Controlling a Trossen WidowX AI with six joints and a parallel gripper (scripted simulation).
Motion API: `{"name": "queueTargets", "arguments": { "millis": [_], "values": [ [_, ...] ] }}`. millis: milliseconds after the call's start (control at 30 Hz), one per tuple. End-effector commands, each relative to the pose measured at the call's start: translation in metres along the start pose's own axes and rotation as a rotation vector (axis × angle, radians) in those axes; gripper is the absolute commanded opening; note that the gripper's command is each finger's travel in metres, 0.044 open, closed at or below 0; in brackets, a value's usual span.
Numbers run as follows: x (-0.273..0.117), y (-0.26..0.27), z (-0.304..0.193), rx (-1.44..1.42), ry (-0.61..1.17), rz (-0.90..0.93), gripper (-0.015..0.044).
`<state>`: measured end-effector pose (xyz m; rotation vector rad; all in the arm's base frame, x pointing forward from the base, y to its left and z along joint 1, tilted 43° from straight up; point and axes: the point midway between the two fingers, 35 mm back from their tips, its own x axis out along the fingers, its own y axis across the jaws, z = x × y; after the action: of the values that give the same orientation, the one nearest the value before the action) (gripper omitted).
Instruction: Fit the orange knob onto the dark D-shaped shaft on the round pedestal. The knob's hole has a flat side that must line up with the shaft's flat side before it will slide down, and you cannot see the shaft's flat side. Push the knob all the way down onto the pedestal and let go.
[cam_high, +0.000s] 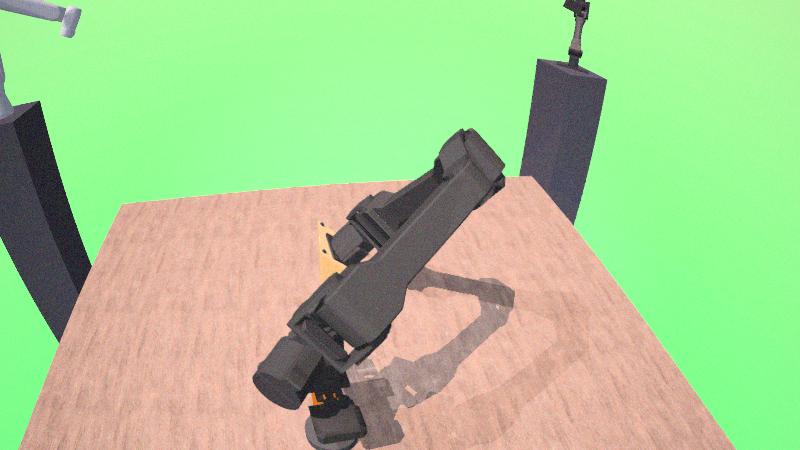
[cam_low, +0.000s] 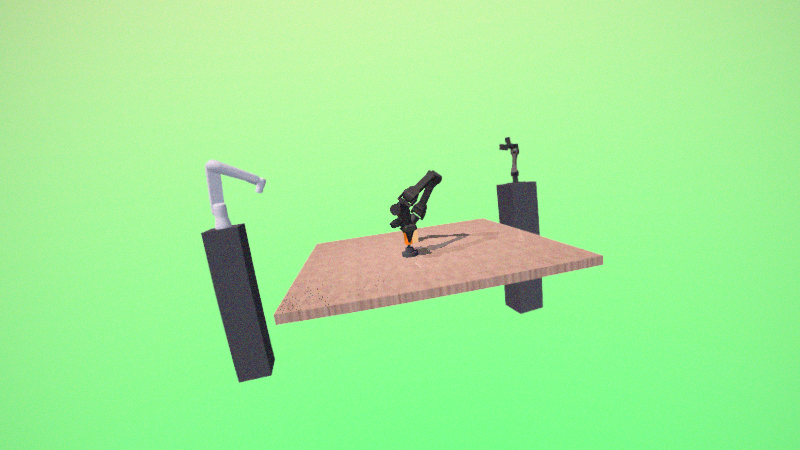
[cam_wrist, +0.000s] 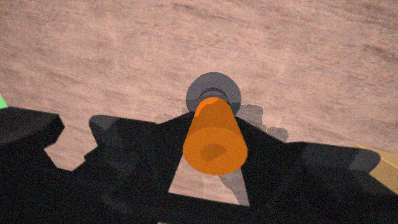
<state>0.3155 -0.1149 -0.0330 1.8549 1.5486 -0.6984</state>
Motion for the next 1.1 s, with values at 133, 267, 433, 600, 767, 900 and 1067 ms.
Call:
{"name": "queueTargets", "arguments": {
  "millis": [133,267,433,600,767,900,1067],
  "values": [
    [0.0011,0.0015,0.0022,0.037,-0.005,0.003,0.0000],
    [0.0022,0.0017,0.0020,0.037,-0.005,0.003,0.0000],
    [0.0041,0.0001,0.0006,0.037,-0.005,0.003,0.0000],
    [0.0033,-0.0013,-0.0007,0.037,-0.005,0.003,0.0000],
    [0.0037,-0.0011,-0.0006,0.037,-0.005,0.003,0.0000],
    [0.0042,-0.0011,-0.0006,0.024,-0.005,0.003,0.0000],
    [0.0044,-0.0011,-0.0006,0.015,-0.005,0.003,0.0000]
  ]
}}
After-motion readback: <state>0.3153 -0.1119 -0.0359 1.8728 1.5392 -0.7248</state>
